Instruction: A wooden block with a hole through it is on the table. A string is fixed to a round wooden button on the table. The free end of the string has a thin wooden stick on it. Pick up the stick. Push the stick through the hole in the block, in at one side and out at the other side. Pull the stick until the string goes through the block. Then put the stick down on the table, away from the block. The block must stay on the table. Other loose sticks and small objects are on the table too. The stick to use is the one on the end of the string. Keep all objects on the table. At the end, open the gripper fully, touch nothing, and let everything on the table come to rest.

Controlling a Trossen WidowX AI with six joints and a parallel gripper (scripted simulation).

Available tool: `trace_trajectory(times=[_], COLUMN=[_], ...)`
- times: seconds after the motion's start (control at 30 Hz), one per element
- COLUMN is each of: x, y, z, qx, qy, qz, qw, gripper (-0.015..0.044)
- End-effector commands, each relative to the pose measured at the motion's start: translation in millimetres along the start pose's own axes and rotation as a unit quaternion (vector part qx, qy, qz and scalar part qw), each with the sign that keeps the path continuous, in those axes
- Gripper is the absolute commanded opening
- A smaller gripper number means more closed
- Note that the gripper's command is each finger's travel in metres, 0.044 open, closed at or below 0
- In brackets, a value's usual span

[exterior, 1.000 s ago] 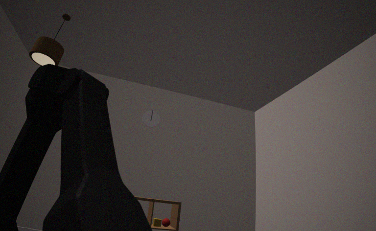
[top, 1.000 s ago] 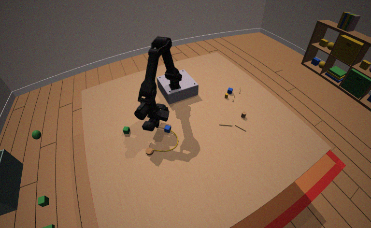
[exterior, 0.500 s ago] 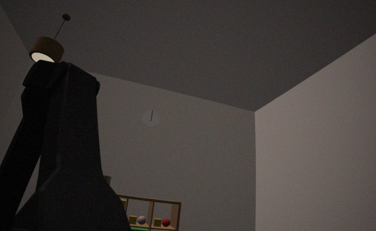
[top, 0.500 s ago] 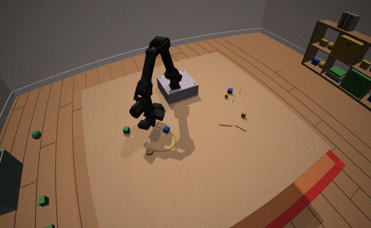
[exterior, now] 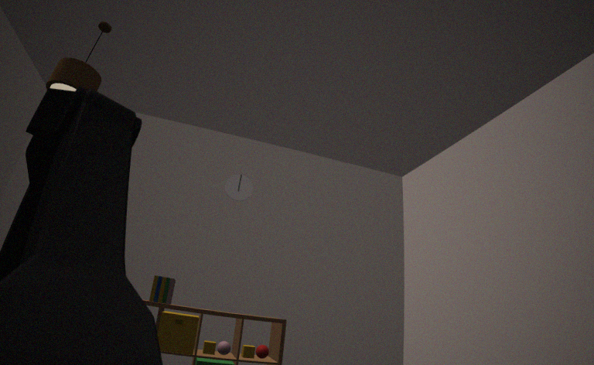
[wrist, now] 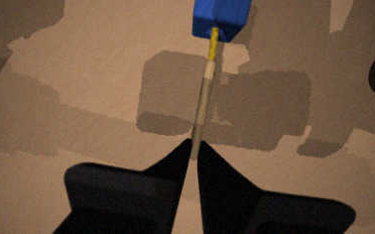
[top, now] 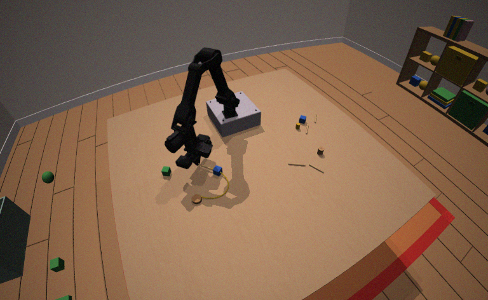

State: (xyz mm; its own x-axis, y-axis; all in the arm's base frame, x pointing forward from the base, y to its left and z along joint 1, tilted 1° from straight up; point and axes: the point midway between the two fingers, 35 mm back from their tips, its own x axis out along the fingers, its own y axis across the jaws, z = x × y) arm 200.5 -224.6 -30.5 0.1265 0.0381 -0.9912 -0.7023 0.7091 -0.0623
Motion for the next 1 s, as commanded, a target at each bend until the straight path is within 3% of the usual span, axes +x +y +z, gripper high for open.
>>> trace_trajectory(times=[0.0, 0.83, 0.97], x=[-0.1, 7.1, 4.5], y=[0.9, 3.2, 3.9], z=[-5.8, -36.3, -35.0], qx=[0.005, 0.016, 0.017], qy=[-0.002, -0.001, 0.0], qz=[0.0, 0.007, 0.006], qw=[1.0, 1.0, 1.0], gripper=[0.0, 0.0, 0.0105])
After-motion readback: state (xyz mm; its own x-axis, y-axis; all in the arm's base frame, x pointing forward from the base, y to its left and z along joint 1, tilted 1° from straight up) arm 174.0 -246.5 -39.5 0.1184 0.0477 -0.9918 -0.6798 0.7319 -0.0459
